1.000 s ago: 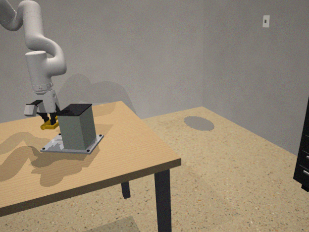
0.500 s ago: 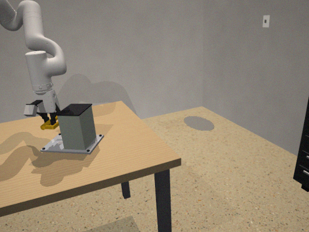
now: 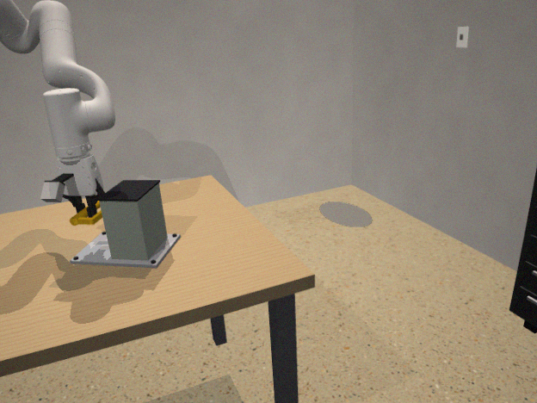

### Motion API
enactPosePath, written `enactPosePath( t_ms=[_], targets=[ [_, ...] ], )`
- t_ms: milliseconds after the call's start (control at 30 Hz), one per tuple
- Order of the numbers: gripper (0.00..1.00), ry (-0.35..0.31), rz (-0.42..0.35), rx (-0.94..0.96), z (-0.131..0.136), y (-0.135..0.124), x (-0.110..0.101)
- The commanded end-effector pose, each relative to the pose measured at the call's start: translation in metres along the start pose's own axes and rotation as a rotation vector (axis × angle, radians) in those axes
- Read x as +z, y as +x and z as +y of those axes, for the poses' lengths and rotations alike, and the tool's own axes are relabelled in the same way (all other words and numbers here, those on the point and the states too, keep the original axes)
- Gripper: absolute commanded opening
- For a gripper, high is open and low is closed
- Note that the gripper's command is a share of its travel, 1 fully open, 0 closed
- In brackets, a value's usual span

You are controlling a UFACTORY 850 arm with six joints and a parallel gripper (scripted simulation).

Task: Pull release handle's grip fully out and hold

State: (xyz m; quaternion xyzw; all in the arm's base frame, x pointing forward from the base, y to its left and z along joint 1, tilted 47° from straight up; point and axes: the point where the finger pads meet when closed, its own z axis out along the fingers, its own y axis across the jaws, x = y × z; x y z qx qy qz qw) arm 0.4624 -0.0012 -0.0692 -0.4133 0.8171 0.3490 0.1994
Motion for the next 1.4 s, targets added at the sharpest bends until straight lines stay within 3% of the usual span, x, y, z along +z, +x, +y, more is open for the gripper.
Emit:
enactPosePath(
  t_ms=[0,800,1367],
  targets=[
    [0.00,-0.001,-0.002,0.000,0.005,0.000,0.000],
    [0.00,-0.001,-0.002,0.000,0.051,0.000,-0.001],
    [0.00,-0.001,-0.002,0.000,0.056,0.000,-0.001]
  ],
)
